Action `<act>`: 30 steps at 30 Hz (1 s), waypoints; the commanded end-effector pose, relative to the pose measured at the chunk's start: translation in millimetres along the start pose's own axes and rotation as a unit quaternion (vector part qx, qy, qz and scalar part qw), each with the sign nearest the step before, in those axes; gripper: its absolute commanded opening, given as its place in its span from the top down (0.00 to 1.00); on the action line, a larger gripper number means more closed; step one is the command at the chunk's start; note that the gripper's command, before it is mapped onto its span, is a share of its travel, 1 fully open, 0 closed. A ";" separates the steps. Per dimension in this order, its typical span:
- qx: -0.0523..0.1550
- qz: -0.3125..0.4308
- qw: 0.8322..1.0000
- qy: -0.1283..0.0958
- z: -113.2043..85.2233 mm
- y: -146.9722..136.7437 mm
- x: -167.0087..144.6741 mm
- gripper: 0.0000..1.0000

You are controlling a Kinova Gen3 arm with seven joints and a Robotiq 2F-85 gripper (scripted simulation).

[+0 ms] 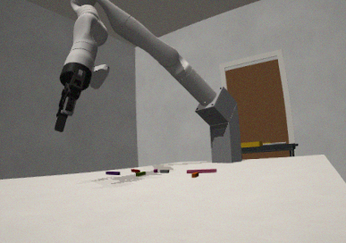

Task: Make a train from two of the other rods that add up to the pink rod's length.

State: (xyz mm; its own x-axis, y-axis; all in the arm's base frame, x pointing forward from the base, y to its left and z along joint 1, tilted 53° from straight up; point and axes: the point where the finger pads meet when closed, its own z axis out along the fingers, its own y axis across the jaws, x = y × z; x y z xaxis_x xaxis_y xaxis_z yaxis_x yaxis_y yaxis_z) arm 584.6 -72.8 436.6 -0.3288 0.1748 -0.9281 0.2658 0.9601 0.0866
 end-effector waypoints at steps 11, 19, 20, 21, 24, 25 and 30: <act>0.014 -0.019 1.000 0.017 2.1 -16.2 28.0 0.00; 0.025 -0.034 0.999 0.027 2.3 -28.3 44.4 0.00; 0.025 -0.034 0.999 0.027 2.3 -28.3 44.4 0.00; 0.025 -0.034 0.999 0.027 2.3 -28.3 44.4 0.00; 0.035 -0.047 0.998 0.037 2.0 -40.1 60.3 0.00; 0.035 -0.047 0.998 0.037 2.0 -40.1 60.3 0.00; 0.035 -0.047 0.998 0.037 2.0 -40.1 60.3 0.00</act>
State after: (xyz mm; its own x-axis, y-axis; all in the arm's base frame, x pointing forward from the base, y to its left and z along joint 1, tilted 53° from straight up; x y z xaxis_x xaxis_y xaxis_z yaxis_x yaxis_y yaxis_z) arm 555.7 -102.2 376.5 -0.4202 0.1024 -0.9016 0.2945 0.9552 -0.0287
